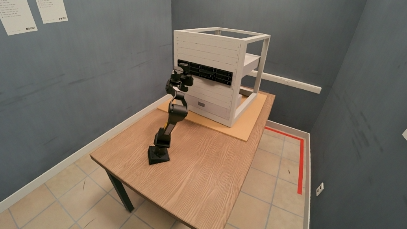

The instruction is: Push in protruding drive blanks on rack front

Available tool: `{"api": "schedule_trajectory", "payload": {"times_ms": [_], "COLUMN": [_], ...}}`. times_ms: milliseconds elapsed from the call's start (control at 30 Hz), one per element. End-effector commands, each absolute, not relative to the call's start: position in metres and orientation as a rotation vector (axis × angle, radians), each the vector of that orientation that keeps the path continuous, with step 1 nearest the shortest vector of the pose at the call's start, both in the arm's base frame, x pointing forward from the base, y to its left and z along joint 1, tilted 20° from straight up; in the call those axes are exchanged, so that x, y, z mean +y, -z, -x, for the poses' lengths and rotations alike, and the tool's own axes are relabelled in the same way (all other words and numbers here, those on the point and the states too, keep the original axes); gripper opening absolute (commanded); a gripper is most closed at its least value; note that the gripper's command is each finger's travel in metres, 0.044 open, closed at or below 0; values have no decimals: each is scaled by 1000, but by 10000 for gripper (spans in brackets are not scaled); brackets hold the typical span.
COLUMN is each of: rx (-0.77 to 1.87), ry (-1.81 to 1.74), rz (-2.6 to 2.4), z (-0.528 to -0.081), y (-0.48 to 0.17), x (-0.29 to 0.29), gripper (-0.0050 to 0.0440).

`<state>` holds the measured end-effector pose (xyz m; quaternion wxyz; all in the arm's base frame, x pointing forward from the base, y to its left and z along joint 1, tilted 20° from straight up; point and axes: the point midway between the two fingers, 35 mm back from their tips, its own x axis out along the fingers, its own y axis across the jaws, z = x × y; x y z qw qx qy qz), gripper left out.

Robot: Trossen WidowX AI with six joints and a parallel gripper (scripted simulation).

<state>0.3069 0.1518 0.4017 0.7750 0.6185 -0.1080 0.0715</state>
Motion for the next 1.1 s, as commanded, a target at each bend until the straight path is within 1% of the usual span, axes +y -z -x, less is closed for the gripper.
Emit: {"api": "schedule_trajectory", "payload": {"times_ms": [0,300,467,533,833,1067], "rx": [-252,-252,-252,-252,-252,-252], "ry": [-157,-157,-157,-157,-157,-157], "rz": [-1349,-1349,-1349,-1349,-1349,-1349], "z": [-292,-288,-280,-280,-261,-256], "y": [-404,-411,-426,-426,-462,-471], "x": [148,139,117,117,67,53], "gripper": [-50,-50,-50,-50,-50,-50]}}
